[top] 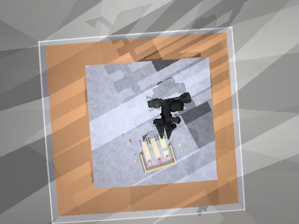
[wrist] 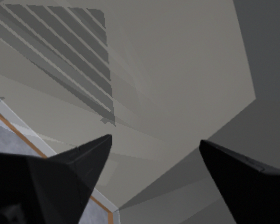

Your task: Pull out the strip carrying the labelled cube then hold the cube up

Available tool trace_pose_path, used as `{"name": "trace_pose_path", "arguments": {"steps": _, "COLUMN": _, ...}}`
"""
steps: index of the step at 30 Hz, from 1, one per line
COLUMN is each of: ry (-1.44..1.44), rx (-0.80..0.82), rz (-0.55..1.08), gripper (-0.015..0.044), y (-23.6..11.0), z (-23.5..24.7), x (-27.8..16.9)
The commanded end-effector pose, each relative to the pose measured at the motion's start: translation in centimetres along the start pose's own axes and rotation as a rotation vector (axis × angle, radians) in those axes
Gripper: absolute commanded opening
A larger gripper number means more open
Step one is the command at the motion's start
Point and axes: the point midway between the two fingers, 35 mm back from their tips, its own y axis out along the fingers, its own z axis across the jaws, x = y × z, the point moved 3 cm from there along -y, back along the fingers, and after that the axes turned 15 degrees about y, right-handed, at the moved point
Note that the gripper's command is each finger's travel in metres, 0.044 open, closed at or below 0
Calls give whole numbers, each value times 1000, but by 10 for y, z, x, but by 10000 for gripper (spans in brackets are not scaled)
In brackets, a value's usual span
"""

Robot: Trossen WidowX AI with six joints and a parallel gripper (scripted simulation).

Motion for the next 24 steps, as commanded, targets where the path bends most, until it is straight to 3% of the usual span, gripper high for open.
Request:
{"name": "trace_pose_path", "arguments": {"steps": 1, "ry": 158, "rx": 78, "rz": 91, "gripper": 400, "y": 26, "z": 13, "x": -43}}
{"name": "trace_pose_path", "arguments": {"steps": 9, "ry": 516, "rx": 257, "rz": 392, "gripper": 400, "y": 70, "z": 74, "x": -156}}
{"name": "trace_pose_path", "arguments": {"steps": 17, "ry": 802, "rx": 379, "rz": 784, "gripper": 400, "y": 66, "z": 161, "x": -261}}
{"name": "trace_pose_path", "arguments": {"steps": 19, "ry": 841, "rx": 392, "rz": 856, "gripper": 400, "y": 60, "z": 176, "x": -276}}
{"name": "trace_pose_path", "arguments": {"steps": 24, "ry": 845, "rx": 394, "rz": 865, "gripper": 400, "y": 59, "z": 178, "x": -278}}
